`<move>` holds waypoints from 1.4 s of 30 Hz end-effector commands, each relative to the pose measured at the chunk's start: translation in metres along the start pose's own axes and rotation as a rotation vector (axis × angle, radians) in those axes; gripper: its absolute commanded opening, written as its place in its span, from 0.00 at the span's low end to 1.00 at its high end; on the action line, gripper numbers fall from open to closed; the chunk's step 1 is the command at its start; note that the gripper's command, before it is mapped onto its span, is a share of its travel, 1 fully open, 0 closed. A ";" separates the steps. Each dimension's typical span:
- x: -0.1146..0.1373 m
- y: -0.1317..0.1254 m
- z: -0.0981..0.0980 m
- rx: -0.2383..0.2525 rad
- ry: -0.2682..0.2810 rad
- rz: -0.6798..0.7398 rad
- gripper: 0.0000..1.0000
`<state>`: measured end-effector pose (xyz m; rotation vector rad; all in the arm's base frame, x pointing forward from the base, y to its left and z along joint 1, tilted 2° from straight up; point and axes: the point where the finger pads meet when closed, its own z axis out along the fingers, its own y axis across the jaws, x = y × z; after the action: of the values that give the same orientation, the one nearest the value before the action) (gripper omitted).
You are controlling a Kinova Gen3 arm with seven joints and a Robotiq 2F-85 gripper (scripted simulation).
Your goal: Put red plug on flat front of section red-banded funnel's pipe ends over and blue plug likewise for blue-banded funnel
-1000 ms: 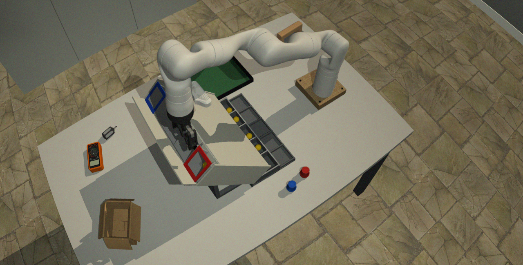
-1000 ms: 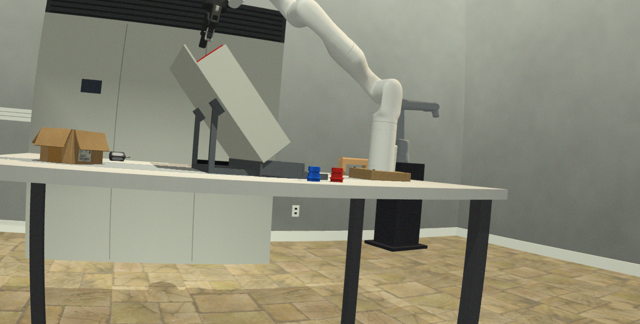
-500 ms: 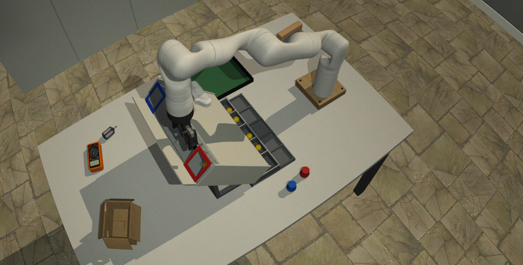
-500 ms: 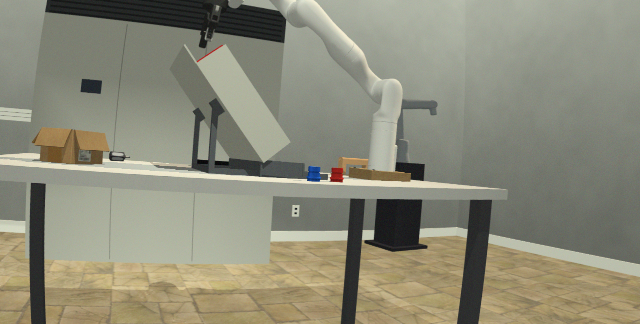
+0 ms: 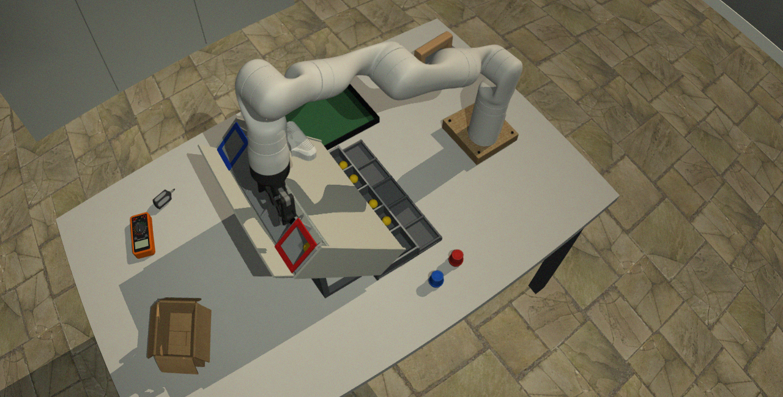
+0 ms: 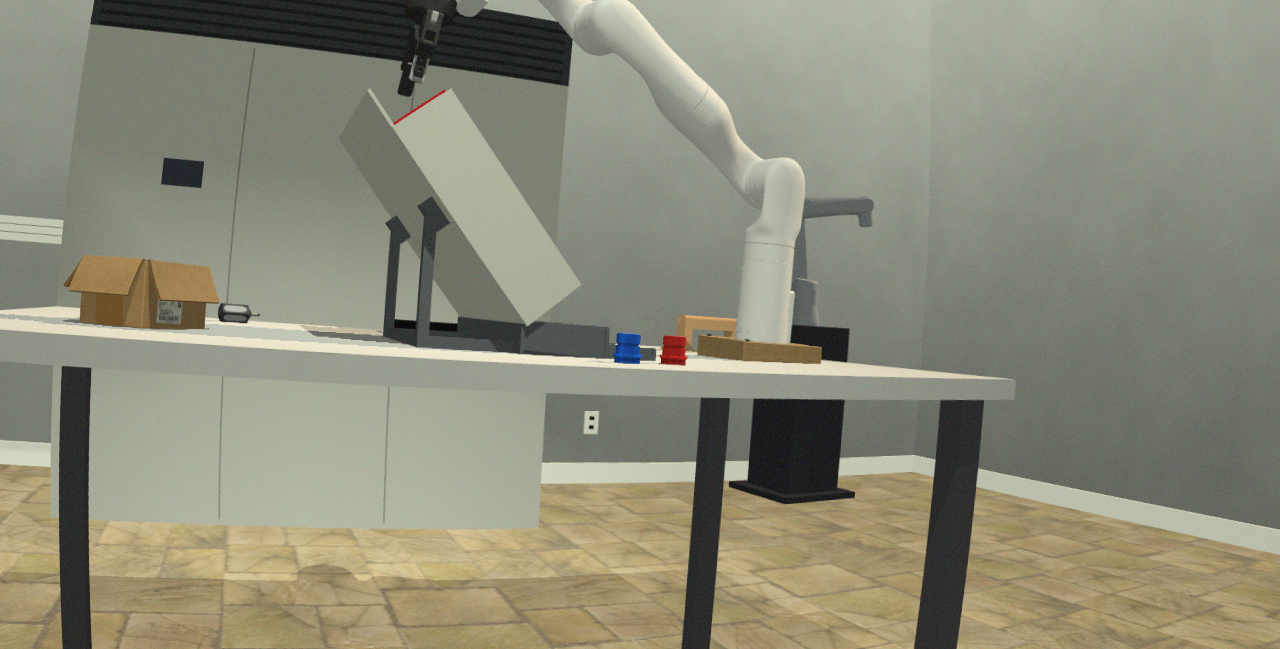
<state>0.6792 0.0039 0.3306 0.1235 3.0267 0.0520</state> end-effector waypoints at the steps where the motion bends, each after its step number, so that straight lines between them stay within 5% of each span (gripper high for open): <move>1: -0.002 0.000 -0.005 0.014 0.131 0.010 1.00; 17: -0.002 0.000 -0.005 0.014 0.131 0.010 1.00; 18: 0.073 0.001 -0.013 0.012 0.117 0.009 1.00; 27: 0.147 0.002 -0.024 0.012 0.117 0.009 1.00; 42: 0.165 0.003 -0.028 0.013 0.131 0.010 1.00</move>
<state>0.5198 0.0177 0.3216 0.1379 3.2315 0.0413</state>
